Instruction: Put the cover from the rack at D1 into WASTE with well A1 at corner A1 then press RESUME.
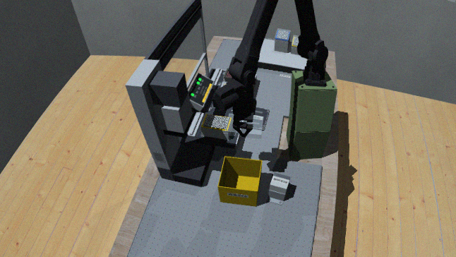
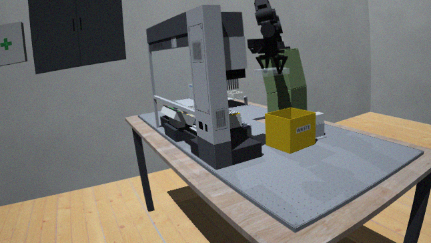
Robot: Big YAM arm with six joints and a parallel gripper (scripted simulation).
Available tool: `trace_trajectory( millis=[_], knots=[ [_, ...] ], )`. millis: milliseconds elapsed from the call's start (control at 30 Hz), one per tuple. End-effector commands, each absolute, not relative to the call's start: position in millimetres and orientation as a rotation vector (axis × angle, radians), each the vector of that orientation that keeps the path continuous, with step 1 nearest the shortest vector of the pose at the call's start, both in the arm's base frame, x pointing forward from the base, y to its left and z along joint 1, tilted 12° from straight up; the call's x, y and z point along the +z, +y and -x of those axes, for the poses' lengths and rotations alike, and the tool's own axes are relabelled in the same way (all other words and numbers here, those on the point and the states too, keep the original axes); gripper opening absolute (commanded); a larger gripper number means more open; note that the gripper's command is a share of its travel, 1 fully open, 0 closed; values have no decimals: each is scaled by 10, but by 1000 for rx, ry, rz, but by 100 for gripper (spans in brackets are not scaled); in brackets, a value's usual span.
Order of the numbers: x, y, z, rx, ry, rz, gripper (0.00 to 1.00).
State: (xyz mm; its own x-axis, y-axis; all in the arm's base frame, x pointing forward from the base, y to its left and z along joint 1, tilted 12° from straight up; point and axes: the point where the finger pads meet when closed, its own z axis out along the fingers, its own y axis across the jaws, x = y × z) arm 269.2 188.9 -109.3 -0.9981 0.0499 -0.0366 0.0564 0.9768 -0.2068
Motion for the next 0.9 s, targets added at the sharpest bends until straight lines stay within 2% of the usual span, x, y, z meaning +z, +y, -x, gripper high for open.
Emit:
trace_trajectory(
  millis=[0, 833, 867],
  knots=[
    [-1102, 2185, -2828, -301, 3075, -110, 0],
    [-1279, 3085, -2926, -295, 3075, -106, 0],
    [-1286, 2938, -2749, -328, 3090, -87, 0]
  ],
)
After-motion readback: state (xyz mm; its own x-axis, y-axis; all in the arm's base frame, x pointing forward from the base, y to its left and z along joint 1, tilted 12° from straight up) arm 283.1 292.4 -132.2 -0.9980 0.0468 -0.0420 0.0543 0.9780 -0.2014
